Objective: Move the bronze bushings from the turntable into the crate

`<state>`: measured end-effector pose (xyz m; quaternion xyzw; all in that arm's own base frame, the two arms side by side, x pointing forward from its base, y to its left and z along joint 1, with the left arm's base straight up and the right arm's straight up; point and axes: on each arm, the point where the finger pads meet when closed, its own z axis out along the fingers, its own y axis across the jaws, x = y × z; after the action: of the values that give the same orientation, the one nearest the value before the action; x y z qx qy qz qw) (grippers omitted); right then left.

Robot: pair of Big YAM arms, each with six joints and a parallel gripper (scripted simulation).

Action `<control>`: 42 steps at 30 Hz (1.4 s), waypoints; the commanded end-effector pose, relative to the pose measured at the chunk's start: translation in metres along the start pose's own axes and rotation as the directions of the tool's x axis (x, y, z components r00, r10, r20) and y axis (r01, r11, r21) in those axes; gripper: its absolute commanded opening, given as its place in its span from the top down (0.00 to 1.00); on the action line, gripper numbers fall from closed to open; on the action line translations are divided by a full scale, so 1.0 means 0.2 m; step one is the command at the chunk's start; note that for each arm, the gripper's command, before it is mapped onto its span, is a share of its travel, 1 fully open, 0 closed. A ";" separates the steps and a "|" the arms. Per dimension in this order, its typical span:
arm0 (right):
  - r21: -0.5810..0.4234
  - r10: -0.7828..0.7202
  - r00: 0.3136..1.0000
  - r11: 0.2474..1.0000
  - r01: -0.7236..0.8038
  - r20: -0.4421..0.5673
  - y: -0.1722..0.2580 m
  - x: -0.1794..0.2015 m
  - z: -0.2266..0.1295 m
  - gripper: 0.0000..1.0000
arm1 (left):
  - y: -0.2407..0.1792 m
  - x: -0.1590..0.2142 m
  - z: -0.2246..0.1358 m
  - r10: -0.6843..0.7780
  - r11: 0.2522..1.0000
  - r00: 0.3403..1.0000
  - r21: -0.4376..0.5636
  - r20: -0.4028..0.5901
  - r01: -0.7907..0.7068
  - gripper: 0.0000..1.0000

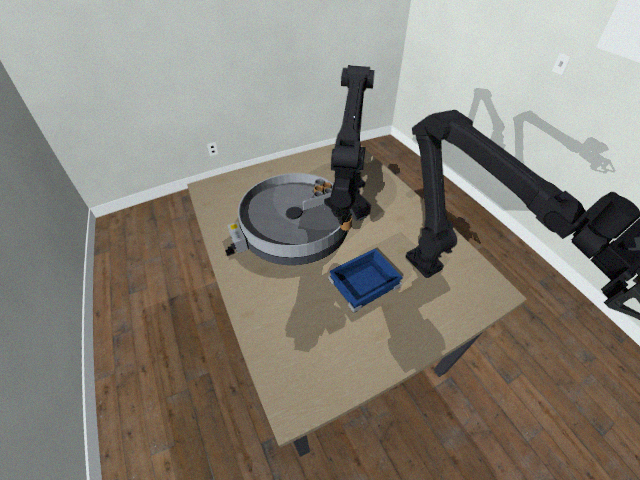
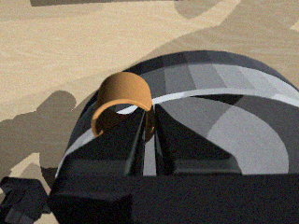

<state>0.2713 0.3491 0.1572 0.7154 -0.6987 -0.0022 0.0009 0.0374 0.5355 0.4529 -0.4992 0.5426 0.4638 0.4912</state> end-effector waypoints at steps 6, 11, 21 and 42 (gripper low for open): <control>0.031 0.054 0.998 0.998 -0.055 0.035 -0.08 -0.42 -0.11 1.00 | 0.02 -0.24 0.02 -0.013 1.000 0.996 -0.007 0.087 0.014 0.00; 0.030 0.054 0.998 0.998 -0.055 0.036 -0.08 -0.62 -0.11 1.00 | 0.02 -0.24 0.02 -0.013 1.000 0.996 -0.007 0.087 0.014 0.00; 0.029 0.071 0.997 0.997 -0.073 0.039 -0.13 -0.78 -0.12 1.00 | 0.02 -0.24 0.02 -0.013 1.000 0.996 -0.007 0.087 0.014 0.00; 0.030 0.056 0.997 0.998 -0.058 0.046 -0.10 -0.85 -0.14 1.00 | 0.02 -0.24 0.02 -0.013 1.000 0.996 -0.007 0.087 0.014 0.00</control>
<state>0.2822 0.5039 0.1586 0.6963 -0.7178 0.0010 0.0014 0.0374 0.5355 0.4529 -0.4992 0.5426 0.4638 0.4912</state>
